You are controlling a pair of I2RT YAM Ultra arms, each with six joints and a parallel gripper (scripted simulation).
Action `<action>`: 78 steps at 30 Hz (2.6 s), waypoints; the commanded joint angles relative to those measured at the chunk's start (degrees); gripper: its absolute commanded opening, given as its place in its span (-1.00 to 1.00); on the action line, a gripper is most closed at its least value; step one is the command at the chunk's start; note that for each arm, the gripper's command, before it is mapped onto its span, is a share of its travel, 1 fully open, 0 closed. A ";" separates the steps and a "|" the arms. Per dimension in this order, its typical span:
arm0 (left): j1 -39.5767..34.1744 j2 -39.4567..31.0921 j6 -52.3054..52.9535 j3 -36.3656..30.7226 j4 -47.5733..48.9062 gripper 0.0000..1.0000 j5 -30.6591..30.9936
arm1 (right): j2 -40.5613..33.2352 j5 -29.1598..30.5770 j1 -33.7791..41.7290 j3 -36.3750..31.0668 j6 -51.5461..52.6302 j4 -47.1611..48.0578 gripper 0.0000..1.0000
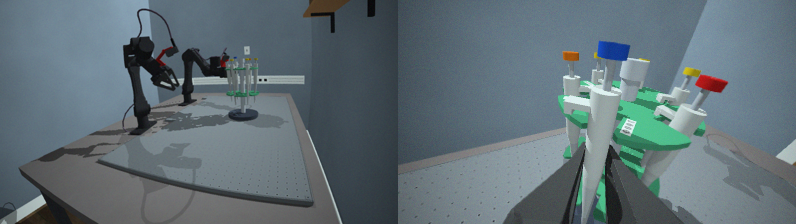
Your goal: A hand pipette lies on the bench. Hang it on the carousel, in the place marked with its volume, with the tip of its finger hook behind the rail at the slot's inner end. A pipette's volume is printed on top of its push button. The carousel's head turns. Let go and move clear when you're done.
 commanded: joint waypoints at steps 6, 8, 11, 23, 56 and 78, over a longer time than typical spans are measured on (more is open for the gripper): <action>0.61 -1.23 0.03 2.00 2.01 -0.77 0.43 | 0.01 -1.21 -0.48 1.40 -0.28 0.82 1.00; 0.16 0.38 0.01 2.35 1.91 -0.77 0.04 | 0.01 -1.21 -0.48 1.40 -0.28 0.82 1.00; -0.85 1.17 0.01 3.09 1.78 -0.77 -0.79 | 0.01 -1.21 -0.48 1.40 -0.28 0.82 1.00; -1.86 3.43 0.14 6.02 0.37 -0.77 -1.79 | 0.01 -1.21 -0.48 1.40 -0.28 0.82 1.00; -1.64 1.85 0.14 6.04 0.97 -0.77 -1.57 | 0.01 -1.21 -0.48 1.40 -0.28 0.82 1.00; 4.04 3.93 0.08 8.75 -4.46 -0.77 14.13 | 0.01 -1.21 -0.48 1.40 -0.28 0.82 1.00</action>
